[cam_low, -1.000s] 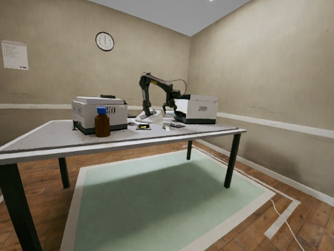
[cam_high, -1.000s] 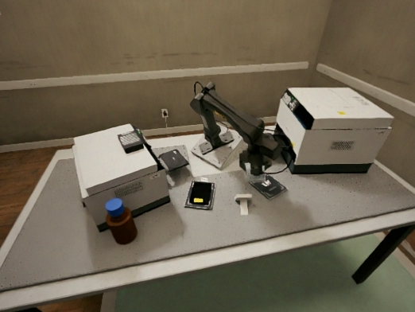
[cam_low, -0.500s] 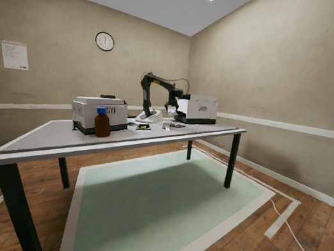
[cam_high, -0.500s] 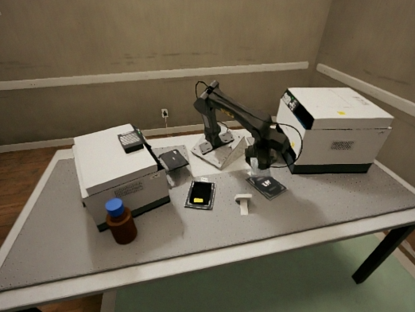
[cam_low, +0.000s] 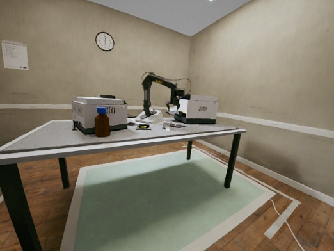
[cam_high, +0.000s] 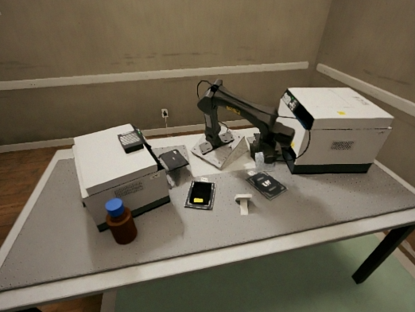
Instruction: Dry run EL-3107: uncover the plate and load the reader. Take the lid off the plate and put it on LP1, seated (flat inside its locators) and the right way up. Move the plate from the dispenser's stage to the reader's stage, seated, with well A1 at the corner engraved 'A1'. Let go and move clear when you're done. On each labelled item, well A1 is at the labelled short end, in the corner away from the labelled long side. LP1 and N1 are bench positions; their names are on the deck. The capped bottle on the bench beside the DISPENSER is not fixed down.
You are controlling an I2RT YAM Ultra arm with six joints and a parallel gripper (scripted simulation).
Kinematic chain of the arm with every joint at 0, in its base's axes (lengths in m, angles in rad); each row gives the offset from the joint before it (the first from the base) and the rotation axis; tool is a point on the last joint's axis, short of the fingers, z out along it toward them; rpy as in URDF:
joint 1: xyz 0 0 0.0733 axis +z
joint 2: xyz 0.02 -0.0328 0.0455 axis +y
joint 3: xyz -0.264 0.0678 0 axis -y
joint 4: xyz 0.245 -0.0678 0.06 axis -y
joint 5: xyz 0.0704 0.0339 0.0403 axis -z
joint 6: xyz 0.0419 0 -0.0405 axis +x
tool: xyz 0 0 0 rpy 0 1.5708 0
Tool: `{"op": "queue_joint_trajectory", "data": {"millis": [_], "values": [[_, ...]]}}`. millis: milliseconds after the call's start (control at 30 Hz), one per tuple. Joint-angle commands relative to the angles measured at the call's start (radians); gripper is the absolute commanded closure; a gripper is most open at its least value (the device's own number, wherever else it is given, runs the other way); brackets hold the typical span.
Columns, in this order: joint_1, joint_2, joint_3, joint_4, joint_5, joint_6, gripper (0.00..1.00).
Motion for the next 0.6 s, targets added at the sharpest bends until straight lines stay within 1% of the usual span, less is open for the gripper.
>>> {"op": "queue_joint_trajectory", "data": {"millis": [0,33,67,133,233,333,467,500,567], "values": [[0.042,-0.013,0.039,-0.018,0.004,0.046,0.14],[0.05,-0.013,0.039,-0.018,0.001,0.054,0.14],[0.061,0.017,0.044,-0.025,0.013,0.059,0.14],[0.061,0.017,0.044,-0.025,0.013,0.059,0.14],[0.087,0.026,0.048,-0.032,0.015,0.08,0.14],[0.109,0.008,0.045,-0.032,0.008,0.103,0.14],[0.14,0.036,0.044,-0.033,-0.005,0.134,0.14],[0.152,0.042,0.048,-0.039,0.014,0.14,0.14],[0.17,0.051,0.053,-0.046,0.018,0.153,0.14]]}}
